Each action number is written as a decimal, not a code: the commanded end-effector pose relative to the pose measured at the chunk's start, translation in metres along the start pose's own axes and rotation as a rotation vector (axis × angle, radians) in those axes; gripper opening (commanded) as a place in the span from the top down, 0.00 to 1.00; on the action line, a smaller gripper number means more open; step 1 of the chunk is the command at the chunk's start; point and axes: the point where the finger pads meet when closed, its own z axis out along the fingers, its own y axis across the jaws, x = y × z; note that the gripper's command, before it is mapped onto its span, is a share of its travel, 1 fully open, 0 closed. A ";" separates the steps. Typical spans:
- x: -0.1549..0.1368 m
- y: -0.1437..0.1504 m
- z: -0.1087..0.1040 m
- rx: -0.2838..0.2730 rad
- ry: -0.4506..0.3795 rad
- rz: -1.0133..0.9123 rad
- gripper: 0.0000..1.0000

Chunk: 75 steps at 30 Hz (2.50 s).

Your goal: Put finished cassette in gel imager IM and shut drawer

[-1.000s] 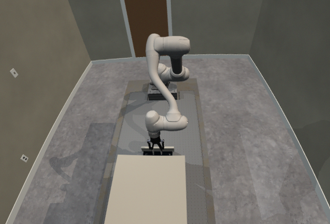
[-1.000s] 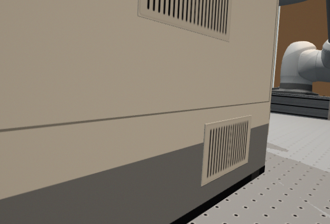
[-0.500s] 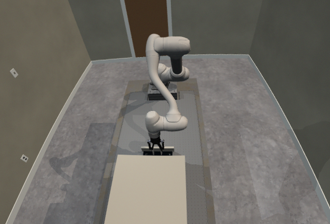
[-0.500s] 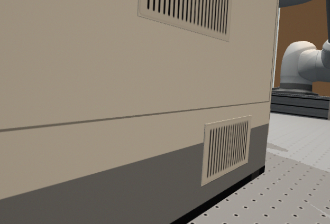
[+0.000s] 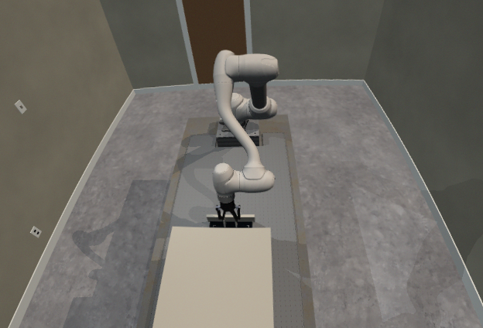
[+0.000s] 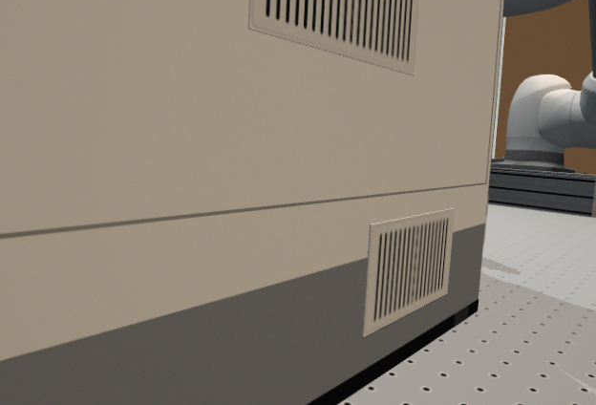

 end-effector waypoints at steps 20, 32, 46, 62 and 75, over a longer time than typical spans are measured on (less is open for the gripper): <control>0.005 0.000 0.001 0.000 0.000 0.000 0.54; 0.008 0.000 0.002 0.000 0.000 0.000 0.54; 0.012 0.000 0.003 0.000 0.000 0.000 0.54; 0.012 0.000 0.003 0.000 0.000 0.000 0.54; 0.014 0.000 -0.010 0.000 0.000 0.000 0.54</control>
